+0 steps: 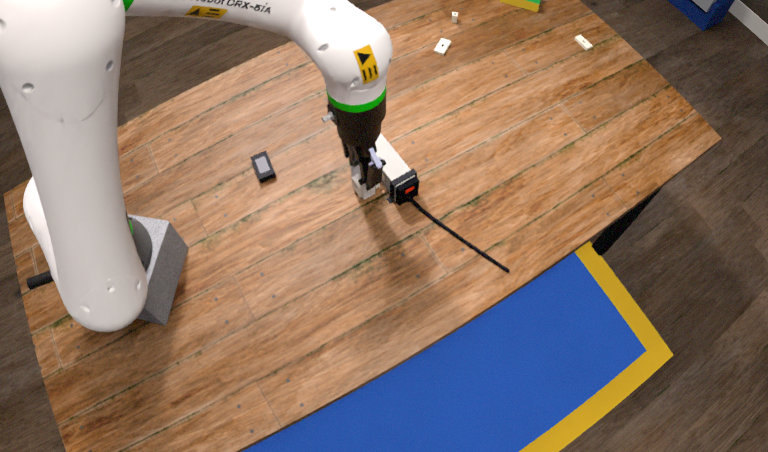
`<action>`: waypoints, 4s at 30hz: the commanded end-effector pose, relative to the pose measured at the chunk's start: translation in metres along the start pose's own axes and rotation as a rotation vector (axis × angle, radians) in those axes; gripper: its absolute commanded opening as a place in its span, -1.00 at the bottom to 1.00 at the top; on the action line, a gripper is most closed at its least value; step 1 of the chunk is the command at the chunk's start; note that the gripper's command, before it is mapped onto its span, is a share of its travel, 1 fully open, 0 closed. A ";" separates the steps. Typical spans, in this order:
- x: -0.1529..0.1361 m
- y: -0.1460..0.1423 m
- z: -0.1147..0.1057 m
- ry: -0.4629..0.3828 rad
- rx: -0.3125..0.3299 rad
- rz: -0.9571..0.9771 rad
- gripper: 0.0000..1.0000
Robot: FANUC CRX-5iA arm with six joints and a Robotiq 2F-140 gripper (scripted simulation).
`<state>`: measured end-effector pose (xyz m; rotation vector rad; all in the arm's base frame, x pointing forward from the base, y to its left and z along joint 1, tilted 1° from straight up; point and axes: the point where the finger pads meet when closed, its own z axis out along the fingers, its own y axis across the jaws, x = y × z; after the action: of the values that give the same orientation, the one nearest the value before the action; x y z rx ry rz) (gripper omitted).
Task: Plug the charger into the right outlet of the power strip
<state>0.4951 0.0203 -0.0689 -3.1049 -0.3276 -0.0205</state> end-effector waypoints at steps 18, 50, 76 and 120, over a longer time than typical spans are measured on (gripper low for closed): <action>0.008 0.000 -0.001 0.002 0.000 0.000 -0.80; 0.014 0.000 -0.001 0.002 0.000 0.000 -0.80; 0.014 0.000 -0.001 0.002 0.000 0.000 -0.80; 0.013 0.000 -0.001 -0.001 -0.001 0.000 -0.80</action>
<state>0.5053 0.0225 -0.0692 -3.1057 -0.3268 -0.0099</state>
